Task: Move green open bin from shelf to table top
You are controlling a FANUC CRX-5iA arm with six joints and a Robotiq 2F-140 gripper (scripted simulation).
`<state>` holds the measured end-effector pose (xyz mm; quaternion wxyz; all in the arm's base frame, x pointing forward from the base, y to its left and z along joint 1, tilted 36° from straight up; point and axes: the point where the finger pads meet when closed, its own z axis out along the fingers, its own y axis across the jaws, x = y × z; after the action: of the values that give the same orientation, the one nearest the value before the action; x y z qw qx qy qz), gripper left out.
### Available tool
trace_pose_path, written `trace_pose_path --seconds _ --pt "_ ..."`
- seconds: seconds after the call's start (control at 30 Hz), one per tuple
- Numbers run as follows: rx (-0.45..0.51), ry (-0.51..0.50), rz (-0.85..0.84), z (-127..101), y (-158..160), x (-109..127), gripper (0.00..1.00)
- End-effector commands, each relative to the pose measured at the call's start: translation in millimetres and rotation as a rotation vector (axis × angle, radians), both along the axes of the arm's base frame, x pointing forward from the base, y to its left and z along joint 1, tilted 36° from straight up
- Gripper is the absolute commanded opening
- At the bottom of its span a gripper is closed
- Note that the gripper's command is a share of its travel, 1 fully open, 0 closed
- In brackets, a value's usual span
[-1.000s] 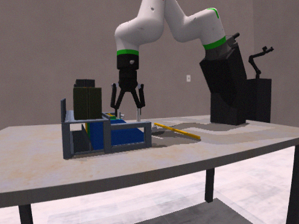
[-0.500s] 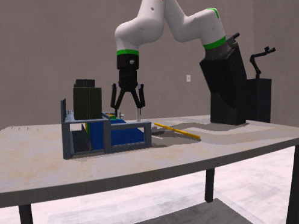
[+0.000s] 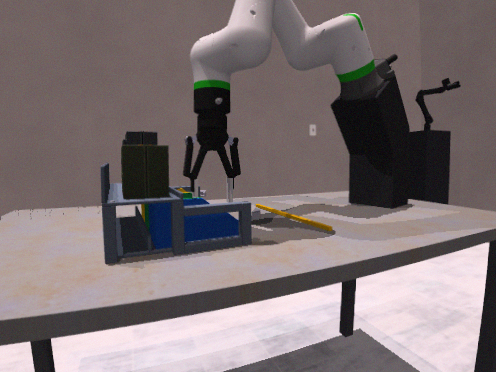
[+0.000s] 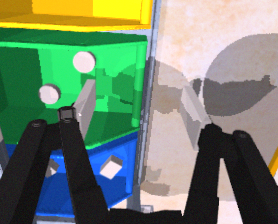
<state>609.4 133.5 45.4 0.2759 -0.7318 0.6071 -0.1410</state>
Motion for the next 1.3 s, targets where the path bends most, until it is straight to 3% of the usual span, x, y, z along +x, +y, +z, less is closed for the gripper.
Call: trace_pose_path --seconds 0.0,1.27 --pt "0.000 0.000 0.000 0.1 -0.1 0.1 0.57" --pt "0.000 0.000 0.000 -1.6 0.5 1.4 0.57"
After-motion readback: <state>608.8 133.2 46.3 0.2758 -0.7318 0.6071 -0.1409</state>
